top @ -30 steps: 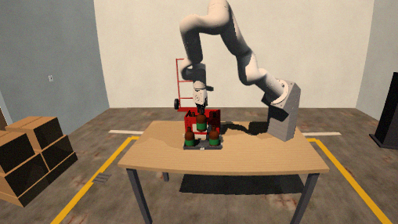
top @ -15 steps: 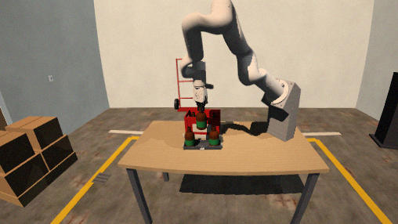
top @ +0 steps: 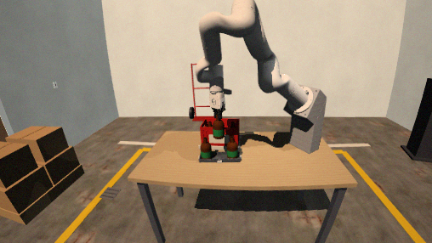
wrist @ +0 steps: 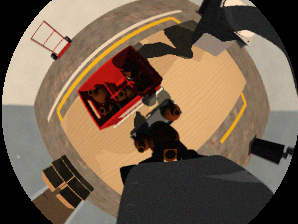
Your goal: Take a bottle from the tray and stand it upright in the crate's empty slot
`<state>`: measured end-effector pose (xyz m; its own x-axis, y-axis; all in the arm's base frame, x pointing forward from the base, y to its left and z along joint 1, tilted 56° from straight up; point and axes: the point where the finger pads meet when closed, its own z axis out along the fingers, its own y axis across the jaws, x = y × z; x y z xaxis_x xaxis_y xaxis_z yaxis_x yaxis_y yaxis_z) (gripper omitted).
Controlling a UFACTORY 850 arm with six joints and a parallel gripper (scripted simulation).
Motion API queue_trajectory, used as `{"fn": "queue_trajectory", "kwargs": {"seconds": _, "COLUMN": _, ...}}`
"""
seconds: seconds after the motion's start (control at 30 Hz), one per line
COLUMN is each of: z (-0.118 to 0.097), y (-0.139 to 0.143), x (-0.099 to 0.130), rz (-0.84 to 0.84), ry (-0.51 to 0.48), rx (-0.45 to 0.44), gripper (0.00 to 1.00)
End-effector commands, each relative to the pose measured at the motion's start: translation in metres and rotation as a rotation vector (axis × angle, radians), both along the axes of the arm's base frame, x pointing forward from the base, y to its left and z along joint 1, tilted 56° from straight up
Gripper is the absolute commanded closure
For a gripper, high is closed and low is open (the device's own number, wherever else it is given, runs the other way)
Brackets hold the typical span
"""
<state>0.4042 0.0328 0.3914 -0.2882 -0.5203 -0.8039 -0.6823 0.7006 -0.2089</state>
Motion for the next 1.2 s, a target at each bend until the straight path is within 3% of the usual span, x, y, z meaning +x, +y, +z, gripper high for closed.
{"fn": "queue_trajectory", "kwargs": {"seconds": 0.0, "z": 0.0019, "y": -0.0014, "x": -0.0015, "rz": 0.000, "ry": -0.001, "rx": 0.000, "gripper": 1.00}}
{"fn": "queue_trajectory", "kwargs": {"seconds": 1.17, "z": 0.0064, "y": -0.0053, "x": -0.0069, "rz": 0.000, "ry": -0.001, "rx": 0.000, "gripper": 1.00}}
